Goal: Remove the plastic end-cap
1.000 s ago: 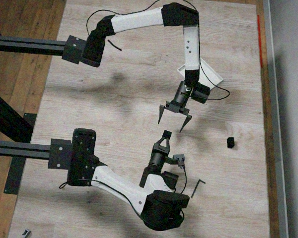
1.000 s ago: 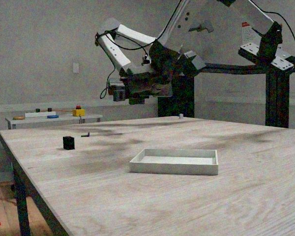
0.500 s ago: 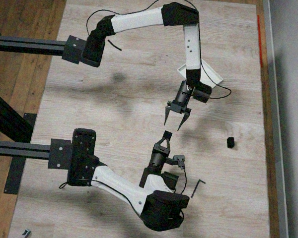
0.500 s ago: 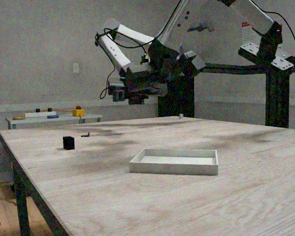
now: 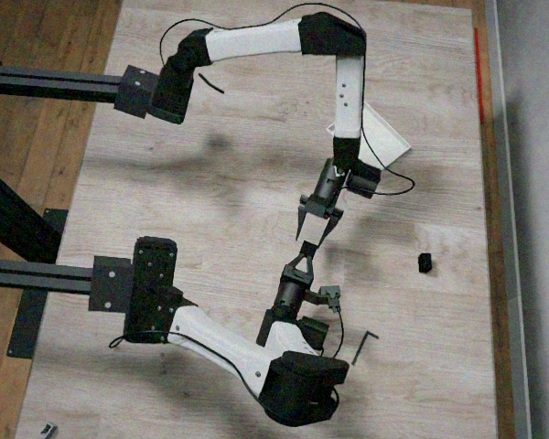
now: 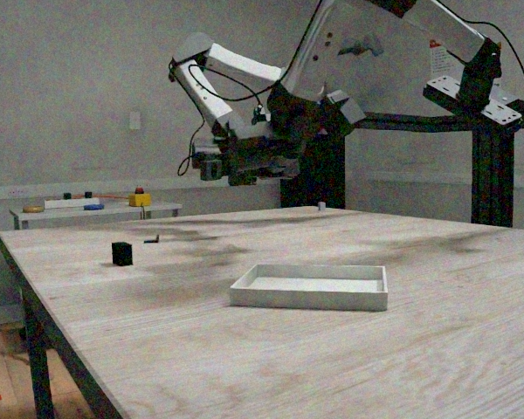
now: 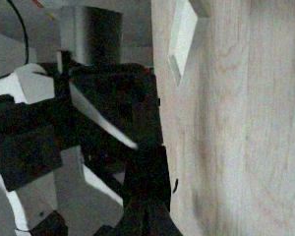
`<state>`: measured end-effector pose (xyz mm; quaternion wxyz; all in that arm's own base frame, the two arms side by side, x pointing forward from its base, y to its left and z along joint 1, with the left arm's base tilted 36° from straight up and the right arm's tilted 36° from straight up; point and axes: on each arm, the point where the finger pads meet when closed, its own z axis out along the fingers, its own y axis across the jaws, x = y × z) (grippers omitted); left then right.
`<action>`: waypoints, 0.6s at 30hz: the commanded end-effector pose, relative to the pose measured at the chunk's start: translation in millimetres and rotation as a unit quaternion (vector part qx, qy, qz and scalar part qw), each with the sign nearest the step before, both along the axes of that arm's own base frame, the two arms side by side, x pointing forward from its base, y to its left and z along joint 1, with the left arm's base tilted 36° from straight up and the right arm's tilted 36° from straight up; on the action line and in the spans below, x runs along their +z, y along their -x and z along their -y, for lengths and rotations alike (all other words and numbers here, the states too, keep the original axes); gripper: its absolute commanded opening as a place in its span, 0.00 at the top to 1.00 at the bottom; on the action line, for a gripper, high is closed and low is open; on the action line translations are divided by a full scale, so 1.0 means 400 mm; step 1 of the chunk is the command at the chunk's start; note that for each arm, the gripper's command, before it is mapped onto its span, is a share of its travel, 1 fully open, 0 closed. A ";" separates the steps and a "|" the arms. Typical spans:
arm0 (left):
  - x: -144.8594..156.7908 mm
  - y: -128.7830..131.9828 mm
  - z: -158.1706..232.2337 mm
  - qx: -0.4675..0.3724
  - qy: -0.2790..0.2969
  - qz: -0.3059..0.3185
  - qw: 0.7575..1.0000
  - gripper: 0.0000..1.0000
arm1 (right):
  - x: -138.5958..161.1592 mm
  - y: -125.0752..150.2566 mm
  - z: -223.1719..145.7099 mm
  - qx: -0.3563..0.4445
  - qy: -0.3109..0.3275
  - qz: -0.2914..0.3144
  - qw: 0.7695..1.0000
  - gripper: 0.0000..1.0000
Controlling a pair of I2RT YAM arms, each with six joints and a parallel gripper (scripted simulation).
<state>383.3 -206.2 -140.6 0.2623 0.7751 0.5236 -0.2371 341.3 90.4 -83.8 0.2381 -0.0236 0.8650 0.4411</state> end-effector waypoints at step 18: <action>0.025 -0.034 0.030 0.000 0.005 0.023 1.000 0.72 | 0.033 -0.032 0.006 -0.003 0.003 0.026 1.000 1.00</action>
